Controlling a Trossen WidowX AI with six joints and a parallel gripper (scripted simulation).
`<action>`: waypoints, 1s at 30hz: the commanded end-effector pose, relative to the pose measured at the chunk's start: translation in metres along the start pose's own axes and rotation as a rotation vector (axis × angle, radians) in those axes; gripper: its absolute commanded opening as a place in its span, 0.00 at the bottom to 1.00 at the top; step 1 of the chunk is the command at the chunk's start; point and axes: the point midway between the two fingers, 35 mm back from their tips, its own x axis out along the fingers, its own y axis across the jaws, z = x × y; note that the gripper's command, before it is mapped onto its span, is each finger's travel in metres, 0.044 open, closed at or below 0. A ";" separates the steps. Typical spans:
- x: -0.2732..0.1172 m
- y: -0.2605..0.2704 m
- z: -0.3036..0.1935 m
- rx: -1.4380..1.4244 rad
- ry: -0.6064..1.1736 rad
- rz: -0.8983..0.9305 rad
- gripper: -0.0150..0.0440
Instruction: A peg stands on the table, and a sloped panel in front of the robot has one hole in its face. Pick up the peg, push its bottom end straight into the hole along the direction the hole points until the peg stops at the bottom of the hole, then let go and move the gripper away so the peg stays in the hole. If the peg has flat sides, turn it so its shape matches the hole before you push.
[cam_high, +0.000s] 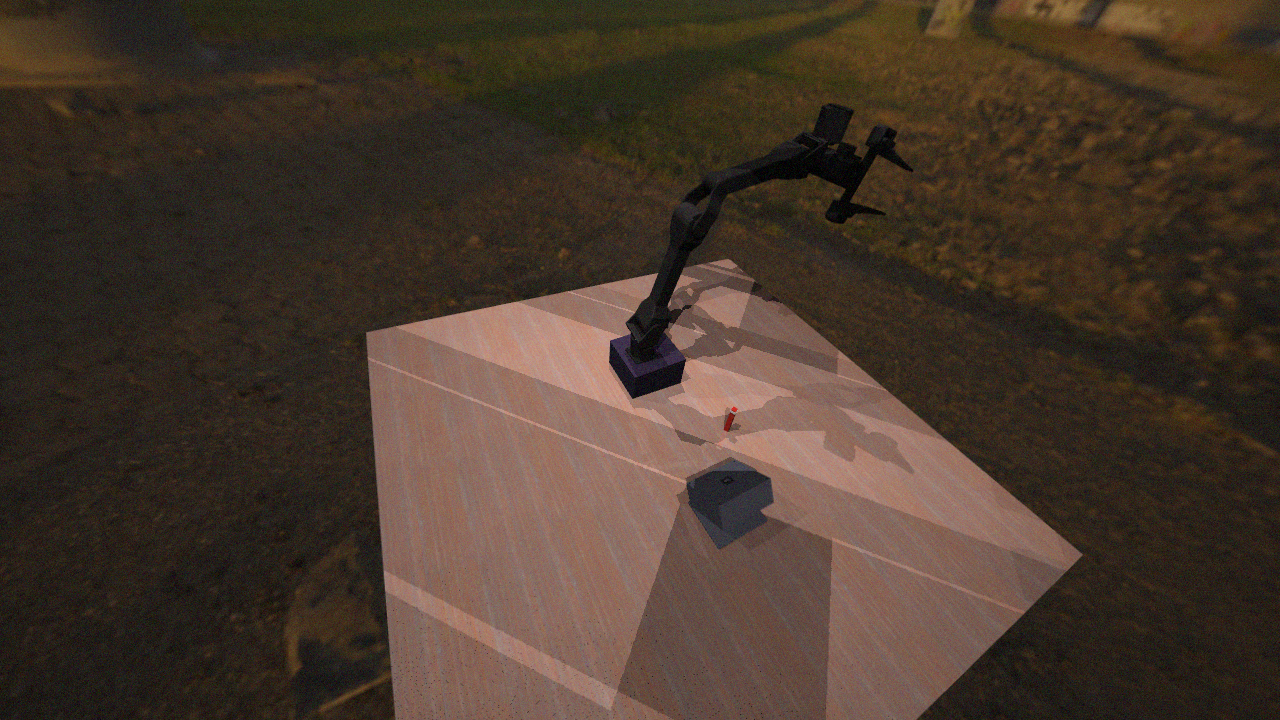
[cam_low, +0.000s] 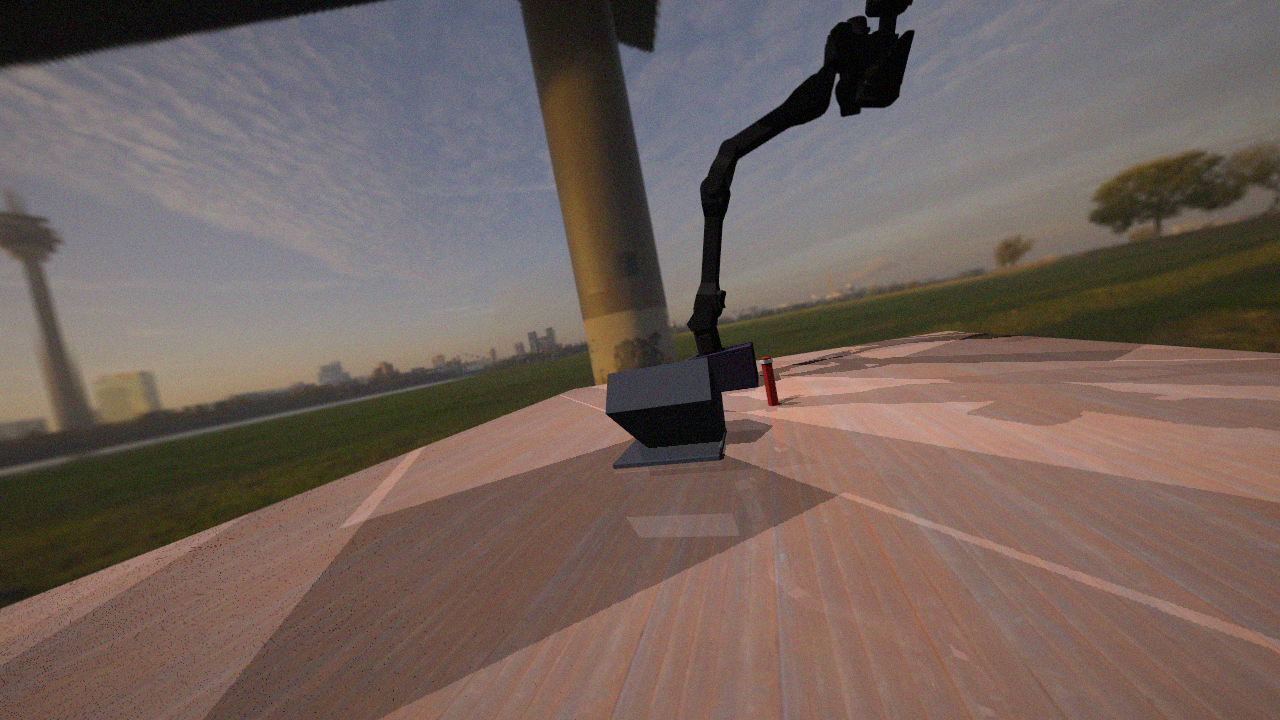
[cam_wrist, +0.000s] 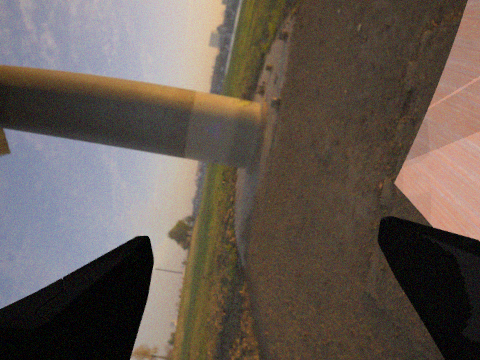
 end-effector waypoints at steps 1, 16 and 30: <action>0.001 -0.001 0.000 -0.006 0.001 -0.001 0.98; 0.065 -0.072 0.002 -0.466 0.084 -0.115 1.00; 0.109 -0.159 0.021 -0.853 0.233 -0.279 1.00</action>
